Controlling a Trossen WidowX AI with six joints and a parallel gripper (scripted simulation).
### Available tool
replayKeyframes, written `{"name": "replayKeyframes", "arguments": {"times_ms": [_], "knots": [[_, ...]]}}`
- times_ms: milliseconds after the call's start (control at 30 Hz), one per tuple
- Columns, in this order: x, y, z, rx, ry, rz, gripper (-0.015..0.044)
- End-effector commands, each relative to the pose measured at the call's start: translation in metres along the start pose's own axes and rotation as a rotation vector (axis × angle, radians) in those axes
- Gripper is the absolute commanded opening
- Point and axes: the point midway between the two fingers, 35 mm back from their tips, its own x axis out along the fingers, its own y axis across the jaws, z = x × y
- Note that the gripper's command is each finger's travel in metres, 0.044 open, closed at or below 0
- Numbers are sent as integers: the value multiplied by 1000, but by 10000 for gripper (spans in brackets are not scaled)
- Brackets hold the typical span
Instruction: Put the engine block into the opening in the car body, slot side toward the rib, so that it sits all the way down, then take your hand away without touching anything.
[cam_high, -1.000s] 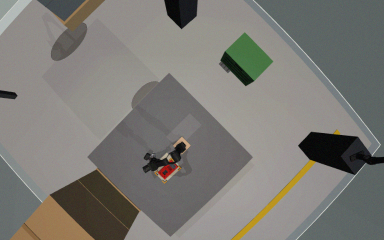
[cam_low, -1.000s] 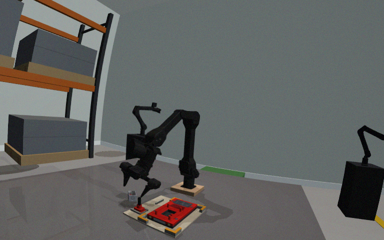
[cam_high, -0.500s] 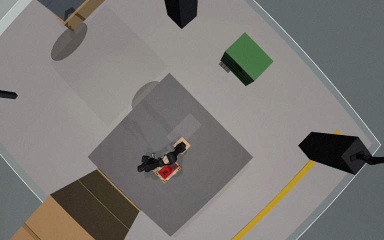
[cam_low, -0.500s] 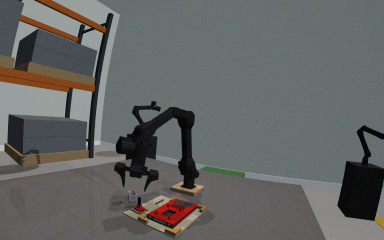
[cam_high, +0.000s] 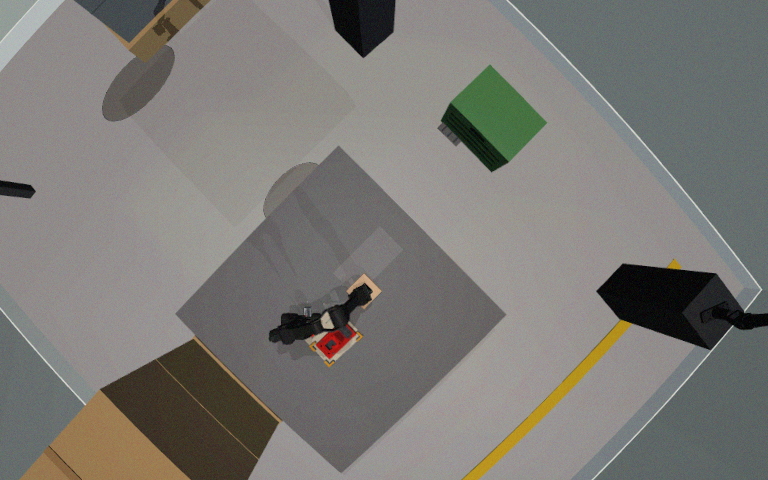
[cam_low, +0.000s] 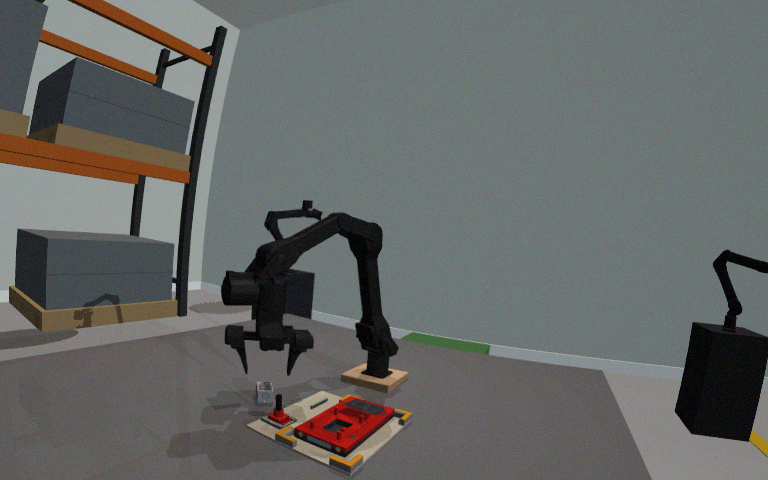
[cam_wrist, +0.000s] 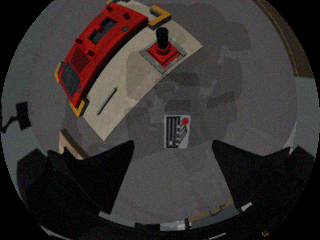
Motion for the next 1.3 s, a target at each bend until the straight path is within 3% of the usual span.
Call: {"name": "replayKeyframes", "arguments": {"times_ms": [0,900,1267], "knots": [[-2,-6,0,-7,-5,-1,440],[40,-6,0,-7,-5,-1,440],[40,-6,0,-7,-5,-1,151]]}}
